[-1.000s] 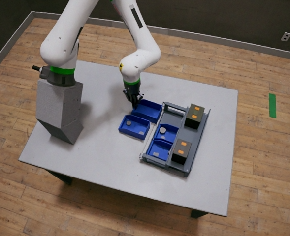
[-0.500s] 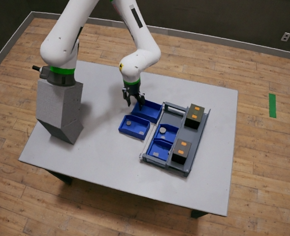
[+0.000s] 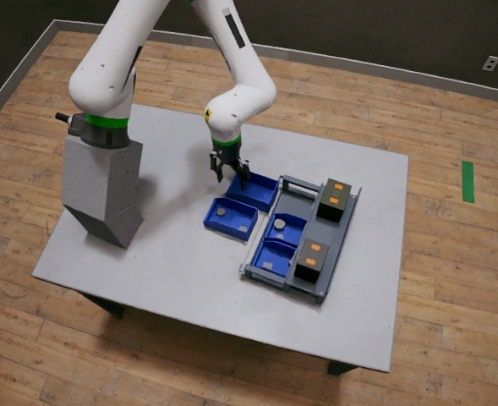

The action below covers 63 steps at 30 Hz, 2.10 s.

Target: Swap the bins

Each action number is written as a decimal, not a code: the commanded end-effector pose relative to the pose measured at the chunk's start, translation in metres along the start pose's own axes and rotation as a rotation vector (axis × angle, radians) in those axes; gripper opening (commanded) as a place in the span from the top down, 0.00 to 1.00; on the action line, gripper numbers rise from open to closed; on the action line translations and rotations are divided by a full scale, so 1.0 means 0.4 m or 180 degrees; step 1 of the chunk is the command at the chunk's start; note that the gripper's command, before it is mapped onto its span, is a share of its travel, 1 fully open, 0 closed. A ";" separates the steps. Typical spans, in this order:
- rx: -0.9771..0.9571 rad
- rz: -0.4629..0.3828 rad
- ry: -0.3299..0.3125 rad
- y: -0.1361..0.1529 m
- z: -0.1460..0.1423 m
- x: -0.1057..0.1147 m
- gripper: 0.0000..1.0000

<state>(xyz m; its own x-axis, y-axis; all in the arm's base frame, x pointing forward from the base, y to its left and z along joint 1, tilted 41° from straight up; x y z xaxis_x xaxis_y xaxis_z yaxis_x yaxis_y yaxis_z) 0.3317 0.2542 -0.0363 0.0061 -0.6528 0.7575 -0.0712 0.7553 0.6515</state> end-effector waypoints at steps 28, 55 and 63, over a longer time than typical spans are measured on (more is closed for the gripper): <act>0.0001 0.0000 -0.0003 0.000 -0.001 0.003 0.38; 0.0001 0.0000 -0.0003 0.000 -0.001 0.104 0.38; 0.0001 0.0000 -0.0003 0.000 -0.001 0.141 0.38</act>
<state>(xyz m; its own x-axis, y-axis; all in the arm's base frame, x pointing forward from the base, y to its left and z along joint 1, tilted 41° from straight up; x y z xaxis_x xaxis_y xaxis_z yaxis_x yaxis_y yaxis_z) 0.3320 0.2205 0.0028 0.0060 -0.6528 0.7575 -0.0712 0.7553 0.6515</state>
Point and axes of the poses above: the point where the finger pads meet when closed, its own x axis back along the fingers, its own z axis across the jaws, y = z × x, the point moved 9 cm from there along x, back along the fingers, and after that the axes turned 3 degrees about x, right-handed, at the moved point
